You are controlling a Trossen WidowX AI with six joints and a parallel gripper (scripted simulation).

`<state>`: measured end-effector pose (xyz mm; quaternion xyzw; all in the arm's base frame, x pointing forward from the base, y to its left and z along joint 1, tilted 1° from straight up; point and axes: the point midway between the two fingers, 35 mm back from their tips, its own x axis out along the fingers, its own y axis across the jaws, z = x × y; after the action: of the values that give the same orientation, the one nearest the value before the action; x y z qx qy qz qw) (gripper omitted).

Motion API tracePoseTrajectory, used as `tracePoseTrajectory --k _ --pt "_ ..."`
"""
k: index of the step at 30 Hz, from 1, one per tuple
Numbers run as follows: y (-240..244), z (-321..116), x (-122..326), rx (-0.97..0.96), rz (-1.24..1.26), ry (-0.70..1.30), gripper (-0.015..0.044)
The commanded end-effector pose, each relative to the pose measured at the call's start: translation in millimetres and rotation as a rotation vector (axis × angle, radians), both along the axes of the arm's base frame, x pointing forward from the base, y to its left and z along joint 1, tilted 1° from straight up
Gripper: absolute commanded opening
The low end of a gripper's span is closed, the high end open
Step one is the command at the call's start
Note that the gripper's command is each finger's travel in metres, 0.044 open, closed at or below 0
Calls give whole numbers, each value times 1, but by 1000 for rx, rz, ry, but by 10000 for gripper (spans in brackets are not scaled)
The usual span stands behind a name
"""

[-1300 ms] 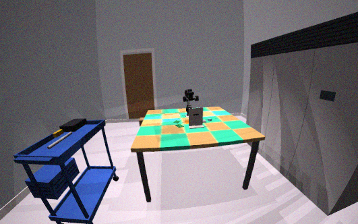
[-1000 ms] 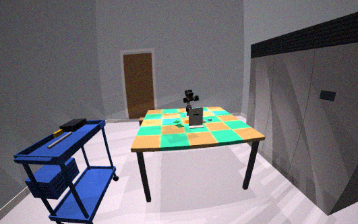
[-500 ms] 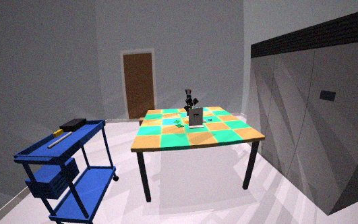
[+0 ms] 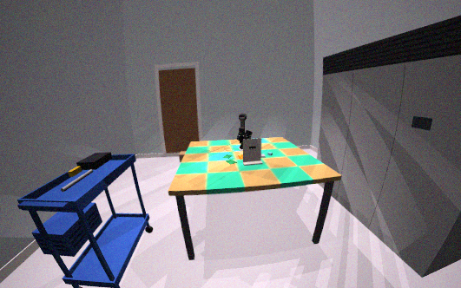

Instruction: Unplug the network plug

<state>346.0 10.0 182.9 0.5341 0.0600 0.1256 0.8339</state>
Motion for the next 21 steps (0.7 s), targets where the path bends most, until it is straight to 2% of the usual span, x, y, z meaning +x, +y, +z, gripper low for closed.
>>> tracePoseTrajectory --k 1,9,21 --pt "2 -18 -8 143 43 52 156" --pt "6 -39 -25 375 113 134 156" --pt "6 -39 -18 380 115 136 156"
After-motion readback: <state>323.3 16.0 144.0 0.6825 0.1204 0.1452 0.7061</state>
